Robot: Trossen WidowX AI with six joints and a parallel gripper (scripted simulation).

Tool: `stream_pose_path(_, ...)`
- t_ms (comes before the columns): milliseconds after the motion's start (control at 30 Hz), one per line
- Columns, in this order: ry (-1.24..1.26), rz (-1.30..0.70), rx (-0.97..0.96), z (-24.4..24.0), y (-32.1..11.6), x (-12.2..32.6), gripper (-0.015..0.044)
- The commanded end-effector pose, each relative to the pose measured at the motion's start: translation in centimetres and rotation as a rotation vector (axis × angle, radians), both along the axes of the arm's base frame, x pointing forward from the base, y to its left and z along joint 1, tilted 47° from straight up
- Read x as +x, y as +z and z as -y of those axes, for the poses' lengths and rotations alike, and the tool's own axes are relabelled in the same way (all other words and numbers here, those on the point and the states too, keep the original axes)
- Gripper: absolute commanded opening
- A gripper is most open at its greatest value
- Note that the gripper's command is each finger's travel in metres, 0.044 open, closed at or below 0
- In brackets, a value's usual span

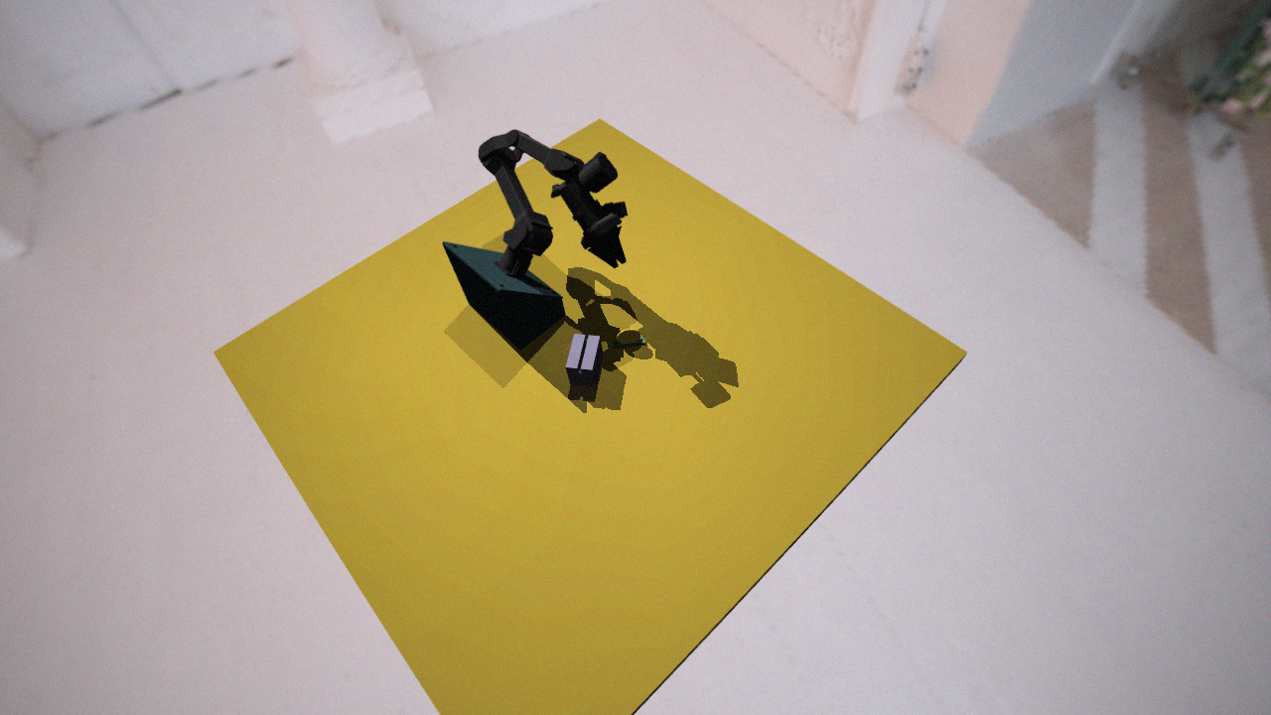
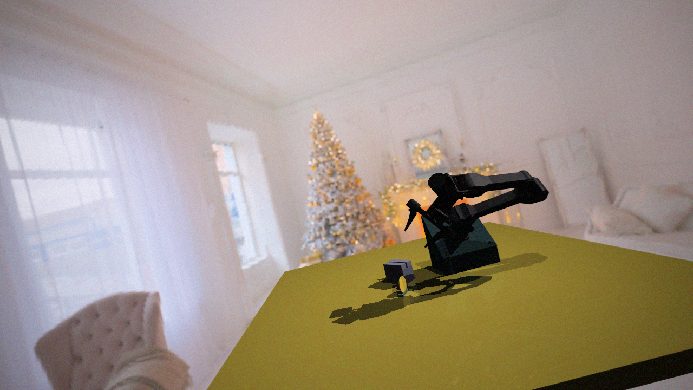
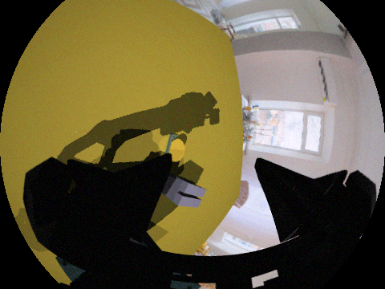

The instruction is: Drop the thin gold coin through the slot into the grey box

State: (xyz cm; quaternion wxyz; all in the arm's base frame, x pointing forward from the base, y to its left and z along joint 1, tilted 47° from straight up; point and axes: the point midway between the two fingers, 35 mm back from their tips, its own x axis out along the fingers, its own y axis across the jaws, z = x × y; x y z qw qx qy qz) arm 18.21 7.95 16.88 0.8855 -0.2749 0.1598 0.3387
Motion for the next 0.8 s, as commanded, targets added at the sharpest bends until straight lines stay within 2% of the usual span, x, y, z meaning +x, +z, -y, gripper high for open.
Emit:
stream_pose_path(0,-0.006,-0.015,0.012,0.0,0.0,0.0,0.0374)
stream_pose_path(67,-0.061,-0.136,0.106,-0.1,-0.1,0.2,0.0321)
stream_pose_path(267,-0.377,-0.695,0.499,-0.6,-0.7,1.6,0.0164)
stream_pose_path(567,-0.9,-1.373,0.852,-1.3,-2.5,4.2,0.0161)
stream_pose_path(767,-1.46,-1.806,1.078,-1.5,-3.9,6.2,0.0161)
